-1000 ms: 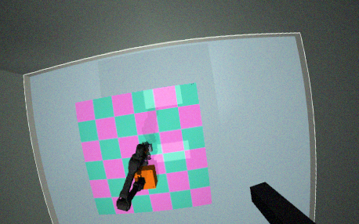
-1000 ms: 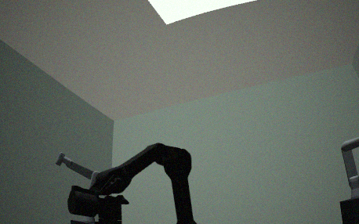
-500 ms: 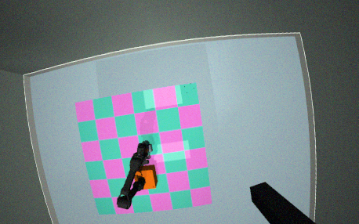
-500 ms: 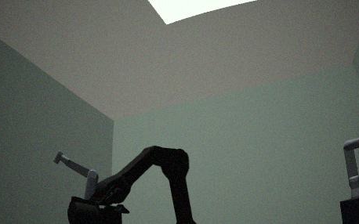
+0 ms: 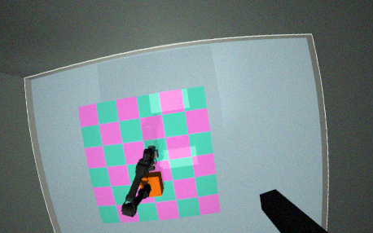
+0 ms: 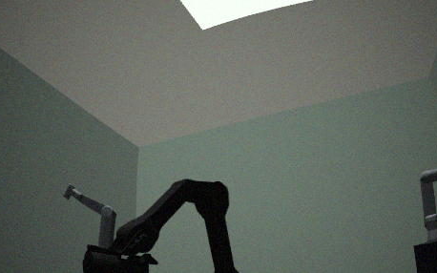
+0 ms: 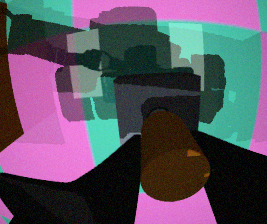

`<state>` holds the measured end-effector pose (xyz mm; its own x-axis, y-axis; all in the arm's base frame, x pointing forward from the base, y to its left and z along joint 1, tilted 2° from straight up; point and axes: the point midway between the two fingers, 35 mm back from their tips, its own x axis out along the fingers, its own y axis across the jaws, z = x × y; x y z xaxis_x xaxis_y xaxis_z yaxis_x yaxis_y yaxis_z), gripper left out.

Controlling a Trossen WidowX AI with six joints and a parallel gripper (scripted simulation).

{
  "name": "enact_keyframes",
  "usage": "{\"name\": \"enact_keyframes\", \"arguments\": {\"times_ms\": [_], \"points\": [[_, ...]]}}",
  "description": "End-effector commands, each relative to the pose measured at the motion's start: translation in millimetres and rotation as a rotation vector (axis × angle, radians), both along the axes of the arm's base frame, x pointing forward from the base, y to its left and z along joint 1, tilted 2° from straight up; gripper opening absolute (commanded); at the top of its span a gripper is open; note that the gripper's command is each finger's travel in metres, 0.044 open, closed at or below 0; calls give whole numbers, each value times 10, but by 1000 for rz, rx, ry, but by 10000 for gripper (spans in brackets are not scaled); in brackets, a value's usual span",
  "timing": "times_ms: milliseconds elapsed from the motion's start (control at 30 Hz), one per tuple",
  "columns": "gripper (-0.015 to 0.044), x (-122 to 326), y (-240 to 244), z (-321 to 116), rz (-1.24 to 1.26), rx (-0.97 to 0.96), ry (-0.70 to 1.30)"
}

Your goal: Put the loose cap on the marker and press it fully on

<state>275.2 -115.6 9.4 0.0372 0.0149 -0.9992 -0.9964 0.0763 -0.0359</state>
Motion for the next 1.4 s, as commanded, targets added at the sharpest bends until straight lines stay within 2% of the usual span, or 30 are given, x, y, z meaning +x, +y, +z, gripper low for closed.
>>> {"name": "enact_keyframes", "arguments": {"times_ms": [0, 567, 700, 900, 1100, 1167, 1367], "points": [[0, 0, 3, -7, 3, 1, 0], [440, -1, 1, -1, 0, 0, 0], [440, 4, -1, 58, -3, 1, 0], [440, -17, -13, 691, -2, 1, 0], [440, -27, -13, 751, 0, 0, 0], [387, -29, -14, 747, -65, 2, 1], [230, -43, -22, 708, -643, 24, 10]]}}
